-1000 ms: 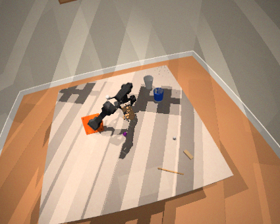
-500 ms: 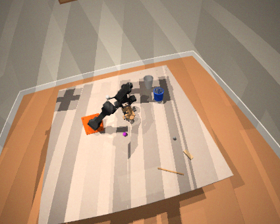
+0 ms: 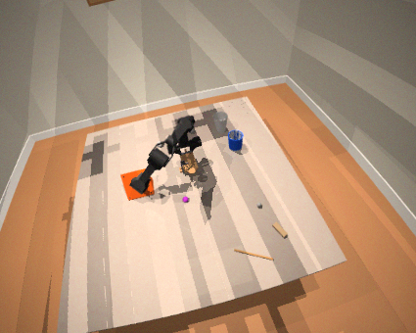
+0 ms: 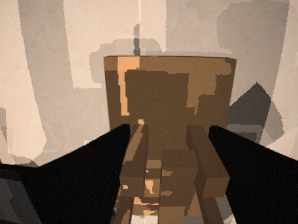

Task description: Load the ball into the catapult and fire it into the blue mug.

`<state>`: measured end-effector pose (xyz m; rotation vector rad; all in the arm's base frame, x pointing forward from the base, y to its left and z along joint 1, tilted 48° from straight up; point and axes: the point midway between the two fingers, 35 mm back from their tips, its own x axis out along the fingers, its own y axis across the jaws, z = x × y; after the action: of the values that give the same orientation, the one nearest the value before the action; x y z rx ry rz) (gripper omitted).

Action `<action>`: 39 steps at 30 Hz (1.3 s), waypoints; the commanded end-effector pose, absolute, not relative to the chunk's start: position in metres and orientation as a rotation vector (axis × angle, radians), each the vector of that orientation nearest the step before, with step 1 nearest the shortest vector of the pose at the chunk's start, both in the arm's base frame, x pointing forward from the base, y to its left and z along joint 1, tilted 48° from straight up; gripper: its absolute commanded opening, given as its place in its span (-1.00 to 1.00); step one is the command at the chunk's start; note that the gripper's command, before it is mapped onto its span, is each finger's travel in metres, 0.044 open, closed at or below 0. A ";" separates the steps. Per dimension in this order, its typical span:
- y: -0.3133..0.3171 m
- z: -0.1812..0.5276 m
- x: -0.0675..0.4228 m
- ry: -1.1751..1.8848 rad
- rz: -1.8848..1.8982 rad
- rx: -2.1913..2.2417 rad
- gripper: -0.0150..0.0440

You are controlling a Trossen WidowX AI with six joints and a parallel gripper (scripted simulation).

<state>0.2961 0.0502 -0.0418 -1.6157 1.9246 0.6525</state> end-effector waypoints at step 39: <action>0.027 -0.054 0.315 1.863 0.024 -1.210 -0.49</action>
<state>0.3147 0.0289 -0.0515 -1.1955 1.8692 0.0200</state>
